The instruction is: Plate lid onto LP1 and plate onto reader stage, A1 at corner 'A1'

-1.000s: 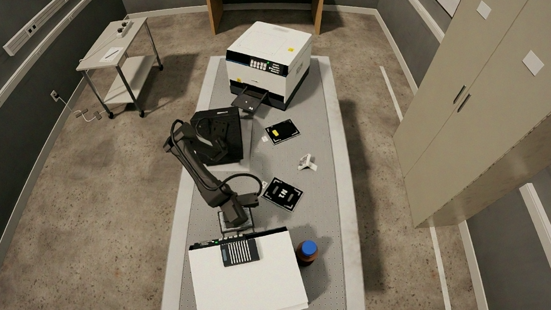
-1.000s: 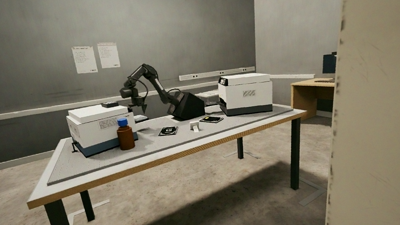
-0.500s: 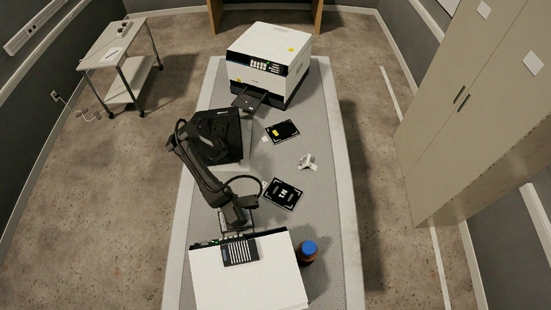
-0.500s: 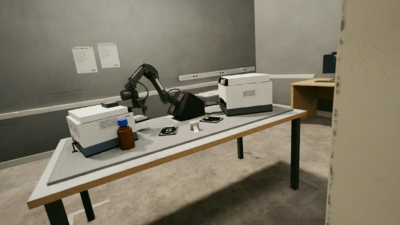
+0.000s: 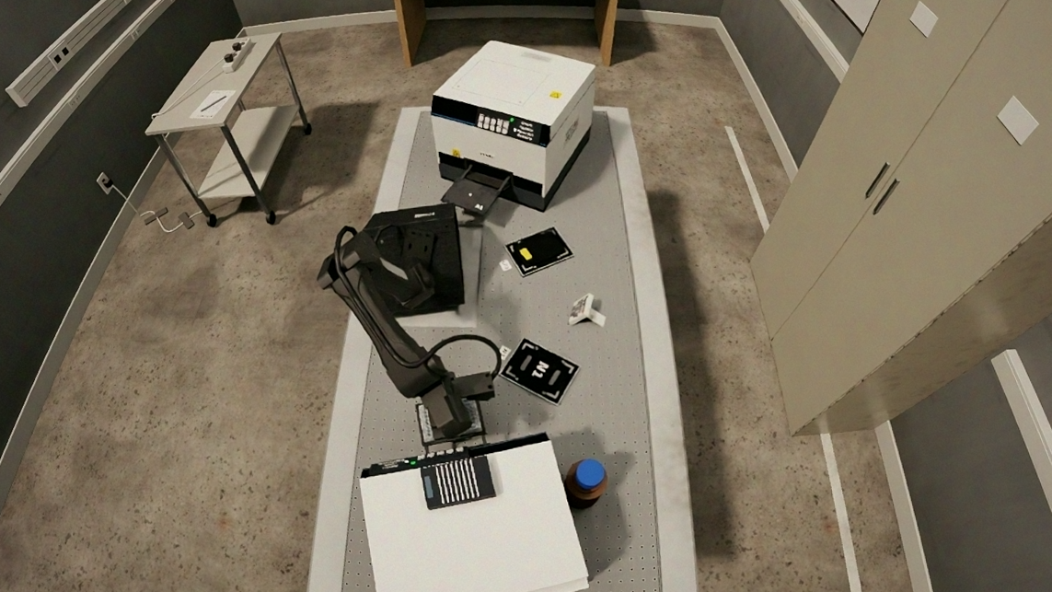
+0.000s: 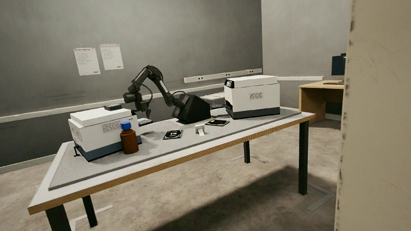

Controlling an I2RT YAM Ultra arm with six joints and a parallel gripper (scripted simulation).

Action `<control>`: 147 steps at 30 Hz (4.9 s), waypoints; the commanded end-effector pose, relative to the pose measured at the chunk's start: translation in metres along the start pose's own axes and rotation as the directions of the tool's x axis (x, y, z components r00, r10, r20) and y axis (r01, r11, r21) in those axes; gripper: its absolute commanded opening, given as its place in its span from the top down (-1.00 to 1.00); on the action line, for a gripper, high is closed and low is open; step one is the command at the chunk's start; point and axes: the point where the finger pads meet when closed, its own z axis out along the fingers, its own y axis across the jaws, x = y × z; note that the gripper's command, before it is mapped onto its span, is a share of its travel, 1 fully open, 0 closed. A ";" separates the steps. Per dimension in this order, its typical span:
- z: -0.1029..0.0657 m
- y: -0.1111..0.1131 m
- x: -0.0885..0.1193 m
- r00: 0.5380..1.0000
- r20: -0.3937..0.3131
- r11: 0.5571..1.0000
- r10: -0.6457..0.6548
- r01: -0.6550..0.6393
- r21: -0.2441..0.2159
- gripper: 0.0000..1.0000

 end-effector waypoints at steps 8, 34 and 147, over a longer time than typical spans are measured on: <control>0.000 -0.011 -0.005 1.000 0.028 1.000 0.004 -0.005 0.024 -1.00; 0.005 -0.003 -0.002 1.000 0.019 1.000 0.003 -0.003 0.011 -1.00; -0.017 -0.005 -0.001 1.000 0.014 1.000 0.003 -0.004 0.014 -0.72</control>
